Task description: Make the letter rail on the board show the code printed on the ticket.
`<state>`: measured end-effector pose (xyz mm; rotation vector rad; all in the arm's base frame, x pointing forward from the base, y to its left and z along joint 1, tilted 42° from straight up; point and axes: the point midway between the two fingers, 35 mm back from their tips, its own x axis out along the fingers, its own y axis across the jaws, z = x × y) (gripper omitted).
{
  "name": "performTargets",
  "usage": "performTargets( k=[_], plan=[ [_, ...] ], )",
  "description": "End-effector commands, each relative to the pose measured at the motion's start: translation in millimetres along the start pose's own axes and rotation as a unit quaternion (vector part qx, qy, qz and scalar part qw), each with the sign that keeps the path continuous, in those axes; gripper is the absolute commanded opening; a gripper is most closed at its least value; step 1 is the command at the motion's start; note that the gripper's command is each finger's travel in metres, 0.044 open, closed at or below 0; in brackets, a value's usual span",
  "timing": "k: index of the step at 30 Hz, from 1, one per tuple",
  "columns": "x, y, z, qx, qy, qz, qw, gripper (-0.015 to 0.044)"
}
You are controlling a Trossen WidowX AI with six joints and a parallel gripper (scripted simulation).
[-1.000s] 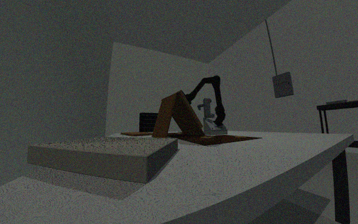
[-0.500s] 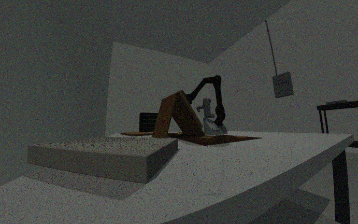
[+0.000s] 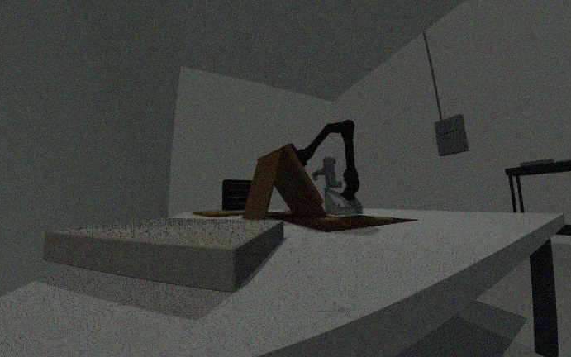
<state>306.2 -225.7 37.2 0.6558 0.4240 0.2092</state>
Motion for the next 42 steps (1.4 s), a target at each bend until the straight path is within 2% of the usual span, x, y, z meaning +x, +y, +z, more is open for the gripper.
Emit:
performTargets(
  k=[1,42],
  plan=[
    [-1,3,0,0.001,0.000,-0.003,1.000,0.0000],
    [0,22,0,0.001,0.000,-0.003,1.000,0.0000]
  ],
)
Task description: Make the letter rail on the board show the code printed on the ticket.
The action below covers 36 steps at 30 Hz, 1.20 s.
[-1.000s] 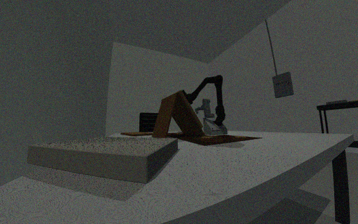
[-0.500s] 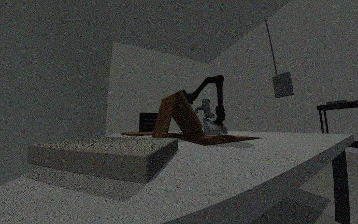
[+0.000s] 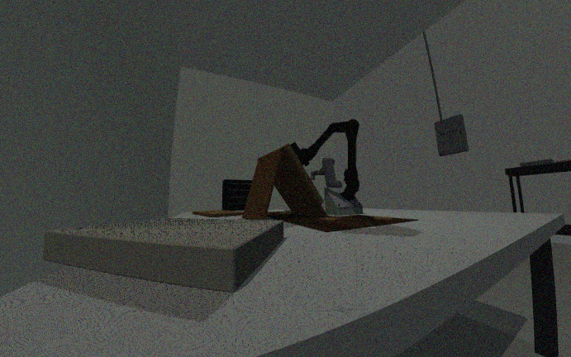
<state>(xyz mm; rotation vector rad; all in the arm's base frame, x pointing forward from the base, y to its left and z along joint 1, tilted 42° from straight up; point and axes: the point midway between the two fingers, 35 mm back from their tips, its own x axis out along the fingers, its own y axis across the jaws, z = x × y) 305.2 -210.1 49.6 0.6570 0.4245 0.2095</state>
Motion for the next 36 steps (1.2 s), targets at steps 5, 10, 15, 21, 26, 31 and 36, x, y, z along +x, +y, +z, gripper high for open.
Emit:
performTargets(
  k=[5,10,15,21,26,31,36],
  plan=[
    [-1,5,0,0.001,0.000,-0.003,1.000,0.0000],
    [-1,8,0,0.001,0.000,-0.003,1.000,0.0000],
    [-1,11,0,0.001,0.000,-0.003,1.000,0.0000],
    [-1,14,0,0.001,0.000,-0.003,1.000,0.0000],
    [0,17,0,0.001,0.000,-0.003,1.000,0.0000],
    [0,20,0,0.001,0.000,-0.003,1.000,0.0000],
    [0,22,0,0.001,0.000,-0.003,1.000,0.0000]
  ],
)
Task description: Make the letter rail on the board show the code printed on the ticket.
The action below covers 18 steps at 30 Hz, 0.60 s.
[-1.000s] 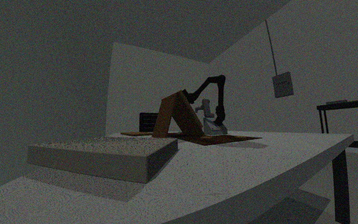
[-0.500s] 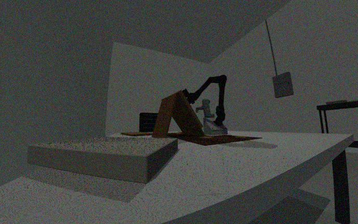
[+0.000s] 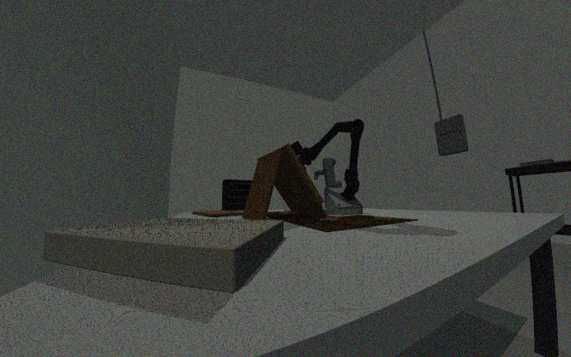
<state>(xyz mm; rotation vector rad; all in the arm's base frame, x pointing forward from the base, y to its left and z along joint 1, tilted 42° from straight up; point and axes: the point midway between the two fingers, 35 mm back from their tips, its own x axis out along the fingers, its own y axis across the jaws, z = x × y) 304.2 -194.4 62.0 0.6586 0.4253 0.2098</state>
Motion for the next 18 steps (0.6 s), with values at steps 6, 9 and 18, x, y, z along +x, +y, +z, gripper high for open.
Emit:
performTargets(
  k=[6,9,18],
  plan=[
    [-0.6,5.7,0.2,0.001,-0.001,-0.003,1.000,0.0000],
    [-0.5,7.3,0.2,0.001,-0.001,-0.003,1.000,0.0000],
    [-0.5,12.3,0.3,0.001,-0.001,-0.003,1.000,0.0000]
  ],
)
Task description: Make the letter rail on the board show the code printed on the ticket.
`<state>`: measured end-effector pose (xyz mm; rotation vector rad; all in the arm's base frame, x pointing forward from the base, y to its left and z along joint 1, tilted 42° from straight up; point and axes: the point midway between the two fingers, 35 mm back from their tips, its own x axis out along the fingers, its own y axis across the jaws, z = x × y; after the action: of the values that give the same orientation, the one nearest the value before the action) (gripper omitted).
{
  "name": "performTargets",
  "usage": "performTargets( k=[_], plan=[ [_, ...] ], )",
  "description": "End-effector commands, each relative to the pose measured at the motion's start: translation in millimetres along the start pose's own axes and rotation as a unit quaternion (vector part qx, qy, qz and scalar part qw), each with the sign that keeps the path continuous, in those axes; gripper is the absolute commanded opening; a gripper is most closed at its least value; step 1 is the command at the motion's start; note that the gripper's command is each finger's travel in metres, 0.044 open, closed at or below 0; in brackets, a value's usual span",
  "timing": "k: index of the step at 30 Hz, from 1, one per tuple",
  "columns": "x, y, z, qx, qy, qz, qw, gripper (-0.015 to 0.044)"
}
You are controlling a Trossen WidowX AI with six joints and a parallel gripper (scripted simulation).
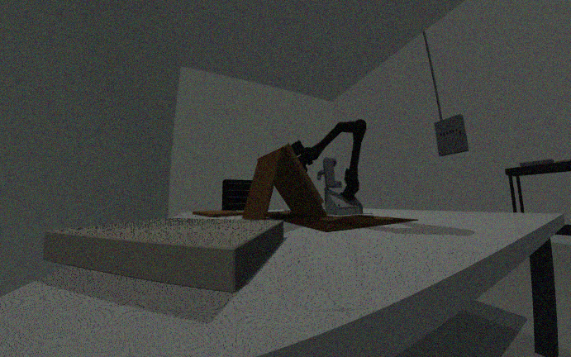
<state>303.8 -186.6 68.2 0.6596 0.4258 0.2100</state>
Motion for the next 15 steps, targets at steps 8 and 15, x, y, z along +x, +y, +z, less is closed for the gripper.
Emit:
performTargets(
  k=[8,15],
  plan=[
    [-0.6,6.7,0.4,0.000,-0.001,-0.003,1.000,0.0000],
    [-0.6,10.6,0.4,0.001,-0.001,-0.003,1.000,0.0000]
  ],
)
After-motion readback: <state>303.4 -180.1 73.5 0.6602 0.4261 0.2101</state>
